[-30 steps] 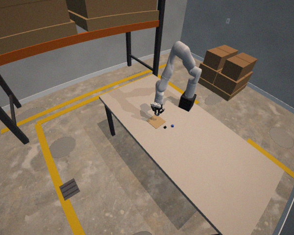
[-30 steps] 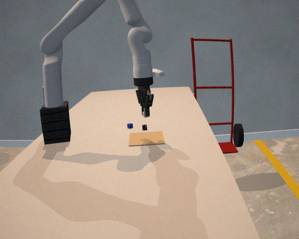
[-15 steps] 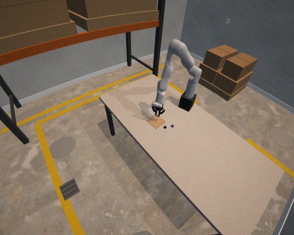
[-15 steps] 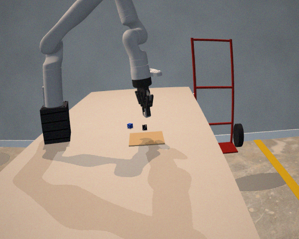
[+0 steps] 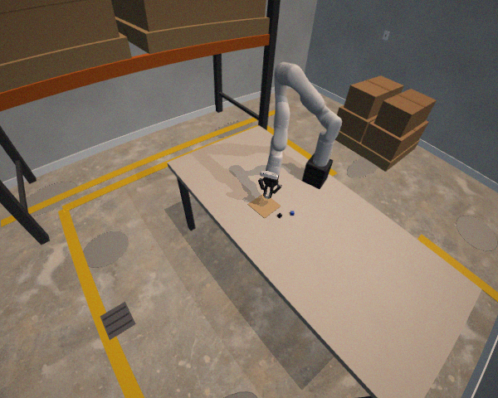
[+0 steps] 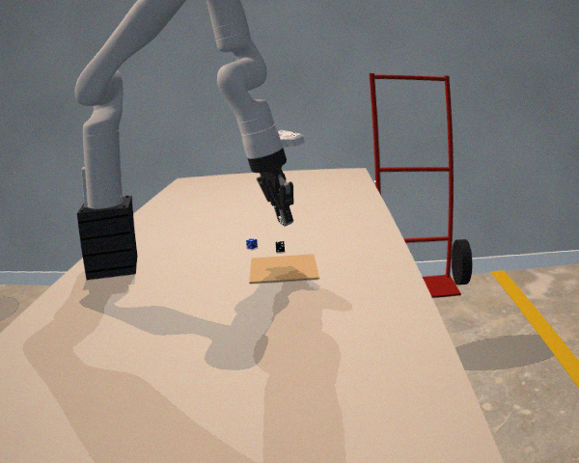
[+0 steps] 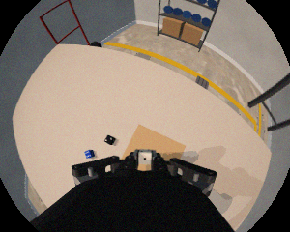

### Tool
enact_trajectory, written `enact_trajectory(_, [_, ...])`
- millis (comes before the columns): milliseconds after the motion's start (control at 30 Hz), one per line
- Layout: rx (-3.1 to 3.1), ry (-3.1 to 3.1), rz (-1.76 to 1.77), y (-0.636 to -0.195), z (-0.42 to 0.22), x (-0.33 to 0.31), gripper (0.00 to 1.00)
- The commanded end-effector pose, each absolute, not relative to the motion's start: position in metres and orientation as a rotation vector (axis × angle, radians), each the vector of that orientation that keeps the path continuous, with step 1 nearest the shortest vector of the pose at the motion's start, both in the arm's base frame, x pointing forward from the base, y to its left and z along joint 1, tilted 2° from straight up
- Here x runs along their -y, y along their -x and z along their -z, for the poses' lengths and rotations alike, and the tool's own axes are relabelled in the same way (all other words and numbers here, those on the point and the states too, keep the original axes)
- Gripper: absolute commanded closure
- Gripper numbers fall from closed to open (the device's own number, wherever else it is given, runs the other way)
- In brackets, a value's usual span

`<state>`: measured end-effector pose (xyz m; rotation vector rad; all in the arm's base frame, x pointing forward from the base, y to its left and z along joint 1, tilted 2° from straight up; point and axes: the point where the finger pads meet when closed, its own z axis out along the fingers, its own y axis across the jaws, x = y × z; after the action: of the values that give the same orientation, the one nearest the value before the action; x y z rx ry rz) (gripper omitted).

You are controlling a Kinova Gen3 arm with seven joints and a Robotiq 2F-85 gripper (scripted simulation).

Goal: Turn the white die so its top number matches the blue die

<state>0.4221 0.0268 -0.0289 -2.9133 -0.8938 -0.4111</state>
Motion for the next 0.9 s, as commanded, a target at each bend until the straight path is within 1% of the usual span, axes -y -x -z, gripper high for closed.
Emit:
enact_trajectory(0, [0.807, 2.924, 0.447, -0.4185, 0.0286, -0.0070, 0.85])
enact_trajectory(167, [0.808, 2.902, 0.510, -0.4155, 0.0318, -0.0050, 0.85])
enact_trajectory(600, [0.758, 2.718, 0.937, -0.4147, 0.0320, -0.0046, 0.85])
enact_trajectory(667, [0.758, 2.718, 0.937, -0.4147, 0.0320, -0.0046, 0.85])
enact_trajectory(867, [0.729, 2.620, 1.111, -0.4142, 0.0324, -0.0046, 0.85])
